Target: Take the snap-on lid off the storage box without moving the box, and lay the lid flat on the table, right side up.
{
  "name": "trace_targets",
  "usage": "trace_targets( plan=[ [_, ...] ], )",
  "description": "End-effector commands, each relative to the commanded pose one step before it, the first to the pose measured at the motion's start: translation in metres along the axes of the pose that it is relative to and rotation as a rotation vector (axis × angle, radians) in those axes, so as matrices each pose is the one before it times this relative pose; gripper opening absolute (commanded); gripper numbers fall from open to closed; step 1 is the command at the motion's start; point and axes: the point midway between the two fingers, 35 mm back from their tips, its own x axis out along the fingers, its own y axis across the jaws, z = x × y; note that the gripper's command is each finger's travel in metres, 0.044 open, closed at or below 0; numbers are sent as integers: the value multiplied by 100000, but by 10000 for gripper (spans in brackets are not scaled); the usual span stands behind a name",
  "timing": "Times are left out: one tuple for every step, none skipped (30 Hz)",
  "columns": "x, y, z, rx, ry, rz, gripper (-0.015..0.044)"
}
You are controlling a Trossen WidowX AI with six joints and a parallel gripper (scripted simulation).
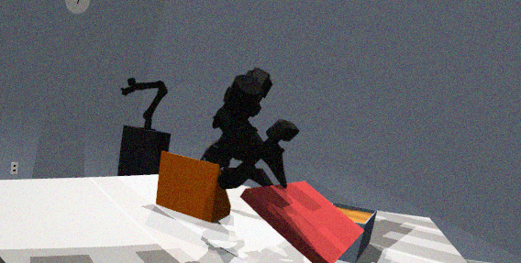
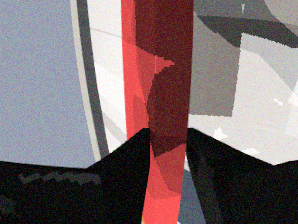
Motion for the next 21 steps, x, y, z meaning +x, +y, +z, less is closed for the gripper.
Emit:
trace_targets(
  plan=[
    [249,-299,-32,282,416,270,0],
    [52,-62,-1,1,3,1,0],
    [52,-62,-1,1,3,1,0],
    [52,-62,-1,1,3,1,0],
    [52,-62,-1,1,3,1,0],
    [52,-62,-1,1,3,1,0],
    [52,-62,-1,1,3,1,0],
    [52,-62,-1,1,3,1,0],
    [52,-62,-1,1,3,1,0],
    [52,-62,-1,1,3,1,0],
    [52,-62,-1,1,3,1,0],
    [52,-62,-1,1,3,1,0],
    [52,-62,-1,1,3,1,0],
    [52,-62,-1,1,3,1,0],
    [52,-62,-1,1,3,1,0],
    [52,-62,-1,1,3,1,0],
    [52,-62,-1,1,3,1,0],
    [52,-62,-1,1,3,1,0],
    [52,-62,-1,1,3,1,0],
    [52,-62,-1,1,3,1,0],
    [52,-62,-1,1,3,1,0]
  ],
)
